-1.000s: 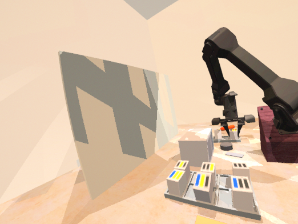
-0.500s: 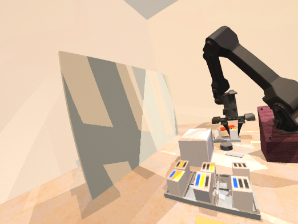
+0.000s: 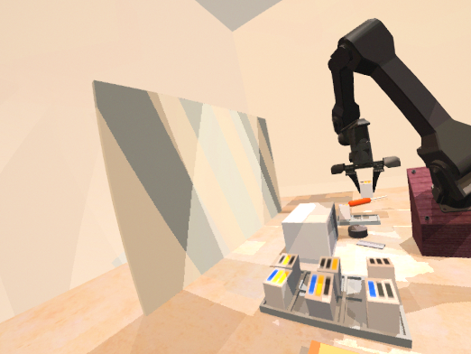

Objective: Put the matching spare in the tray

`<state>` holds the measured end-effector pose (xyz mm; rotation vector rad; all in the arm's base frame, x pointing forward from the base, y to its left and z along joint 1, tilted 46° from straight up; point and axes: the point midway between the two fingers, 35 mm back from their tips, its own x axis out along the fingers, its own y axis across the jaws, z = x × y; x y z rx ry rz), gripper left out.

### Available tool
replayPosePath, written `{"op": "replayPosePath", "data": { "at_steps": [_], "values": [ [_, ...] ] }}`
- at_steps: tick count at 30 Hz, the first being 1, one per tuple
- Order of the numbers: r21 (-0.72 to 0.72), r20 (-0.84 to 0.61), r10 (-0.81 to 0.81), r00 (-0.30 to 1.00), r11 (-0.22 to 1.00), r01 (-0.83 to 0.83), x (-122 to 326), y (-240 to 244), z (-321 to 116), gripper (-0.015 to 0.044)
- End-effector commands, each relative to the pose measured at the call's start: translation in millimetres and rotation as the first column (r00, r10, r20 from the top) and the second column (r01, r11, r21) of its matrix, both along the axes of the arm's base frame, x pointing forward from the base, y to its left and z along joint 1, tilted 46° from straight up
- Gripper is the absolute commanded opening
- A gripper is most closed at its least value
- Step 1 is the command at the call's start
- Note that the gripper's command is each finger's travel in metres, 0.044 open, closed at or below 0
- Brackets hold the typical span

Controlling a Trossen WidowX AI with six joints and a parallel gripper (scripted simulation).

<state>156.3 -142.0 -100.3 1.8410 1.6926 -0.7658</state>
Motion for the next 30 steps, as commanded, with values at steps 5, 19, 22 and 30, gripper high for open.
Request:
{"op": "replayPosePath", "data": {
  "at_steps": [5, 19, 22, 30],
  "values": [
    [-0.005, 0.000, 0.002, 1.000, 1.000, -0.002, 1.2, -24.1, 21.3, 0.0000],
    [-0.008, -0.002, 0.006, 1.000, 1.000, -0.006, 4.0, -56.2, 55.4, 0.0000],
    [-0.011, -0.002, 0.006, 1.000, 1.000, -0.006, 15.7, -61.6, 54.9, 0.0000],
    [-0.016, -0.001, 0.004, 1.000, 1.000, -0.004, 47.8, -72.9, 53.8, 0.0000]
  ]
}}
